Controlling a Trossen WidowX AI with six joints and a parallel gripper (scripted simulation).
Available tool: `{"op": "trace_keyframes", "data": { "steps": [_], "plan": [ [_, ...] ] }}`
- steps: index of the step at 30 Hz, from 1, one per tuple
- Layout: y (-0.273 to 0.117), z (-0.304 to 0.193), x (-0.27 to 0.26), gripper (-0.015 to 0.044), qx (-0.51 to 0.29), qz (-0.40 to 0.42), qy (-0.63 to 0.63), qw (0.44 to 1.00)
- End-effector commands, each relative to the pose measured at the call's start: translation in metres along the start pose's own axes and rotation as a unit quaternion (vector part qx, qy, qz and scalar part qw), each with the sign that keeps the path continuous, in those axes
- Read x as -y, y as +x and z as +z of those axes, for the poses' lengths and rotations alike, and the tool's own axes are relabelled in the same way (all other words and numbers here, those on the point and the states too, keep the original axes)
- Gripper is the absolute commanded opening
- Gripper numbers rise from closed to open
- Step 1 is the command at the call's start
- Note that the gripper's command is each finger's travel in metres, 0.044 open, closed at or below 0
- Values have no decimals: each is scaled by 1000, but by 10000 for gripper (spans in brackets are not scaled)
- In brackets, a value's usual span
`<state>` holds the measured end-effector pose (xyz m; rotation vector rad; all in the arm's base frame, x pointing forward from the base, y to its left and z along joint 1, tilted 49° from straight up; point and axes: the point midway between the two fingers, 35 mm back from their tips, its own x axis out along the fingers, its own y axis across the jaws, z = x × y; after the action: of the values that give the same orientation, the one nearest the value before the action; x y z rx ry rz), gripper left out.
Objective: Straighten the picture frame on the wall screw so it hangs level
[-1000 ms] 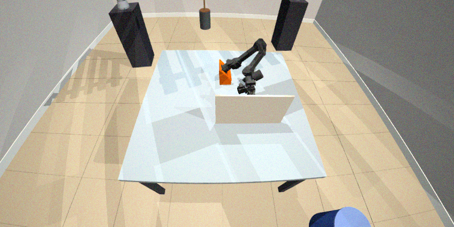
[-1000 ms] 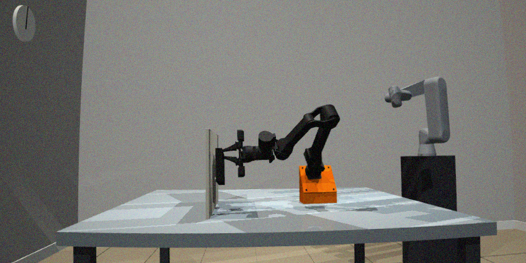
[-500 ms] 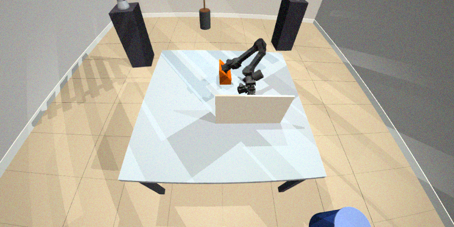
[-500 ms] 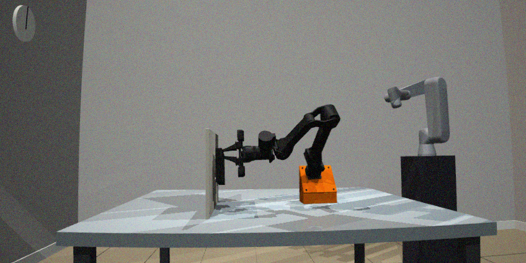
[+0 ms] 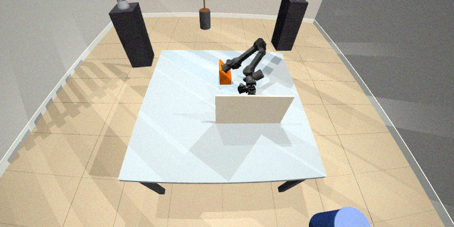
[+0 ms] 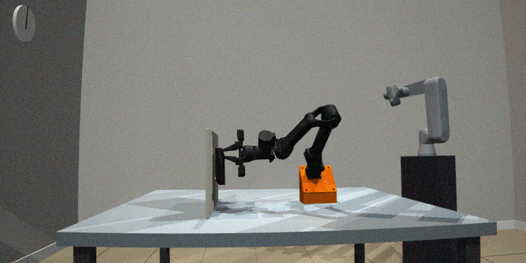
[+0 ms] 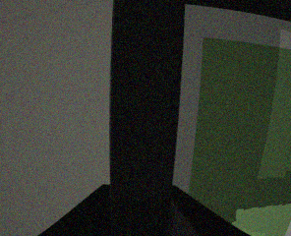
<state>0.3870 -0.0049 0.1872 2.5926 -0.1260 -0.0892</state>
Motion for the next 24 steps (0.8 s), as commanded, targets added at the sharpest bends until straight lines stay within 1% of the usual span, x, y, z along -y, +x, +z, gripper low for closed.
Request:
{"op": "trace_keyframes", "data": {
  "steps": [1, 24],
  "plan": [
    [0, -5, -6, 0, -5, 12, 0, 1000],
    [0, -5, -2, 0, -5, 12, 0, 1000]
  ]
}}
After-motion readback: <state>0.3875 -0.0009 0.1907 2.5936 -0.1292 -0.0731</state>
